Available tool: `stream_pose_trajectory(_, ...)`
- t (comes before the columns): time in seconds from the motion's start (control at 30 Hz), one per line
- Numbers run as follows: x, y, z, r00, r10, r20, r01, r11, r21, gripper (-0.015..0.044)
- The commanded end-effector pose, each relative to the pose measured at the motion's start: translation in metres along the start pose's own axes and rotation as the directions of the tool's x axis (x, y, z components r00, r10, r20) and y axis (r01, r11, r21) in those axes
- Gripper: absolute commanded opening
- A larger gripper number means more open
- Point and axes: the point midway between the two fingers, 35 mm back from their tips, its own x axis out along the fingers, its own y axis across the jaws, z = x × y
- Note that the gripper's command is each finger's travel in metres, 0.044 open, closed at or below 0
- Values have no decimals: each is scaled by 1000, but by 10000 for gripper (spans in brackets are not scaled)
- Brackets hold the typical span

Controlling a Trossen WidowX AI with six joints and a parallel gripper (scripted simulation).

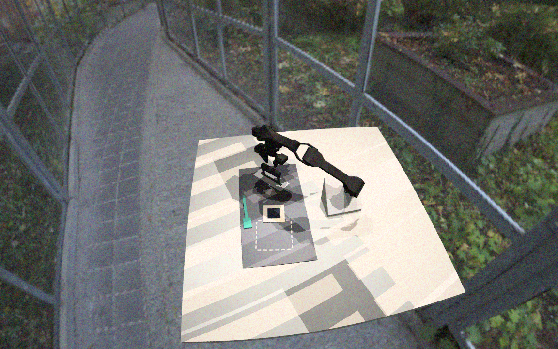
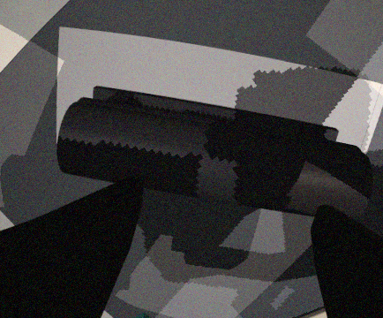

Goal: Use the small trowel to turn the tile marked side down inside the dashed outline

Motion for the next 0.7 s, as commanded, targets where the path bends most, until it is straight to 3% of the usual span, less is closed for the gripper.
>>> stream_pose_trajectory(0.0,1,0,-1,1000,-3,2,3,993,116,270)
stream_pose_trajectory(0.33,1,0,-1,1000,-3,0,3,895,447,270)
stream_pose_trajectory(0.67,1,0,-1,1000,-4,-1,3,689,724,270)
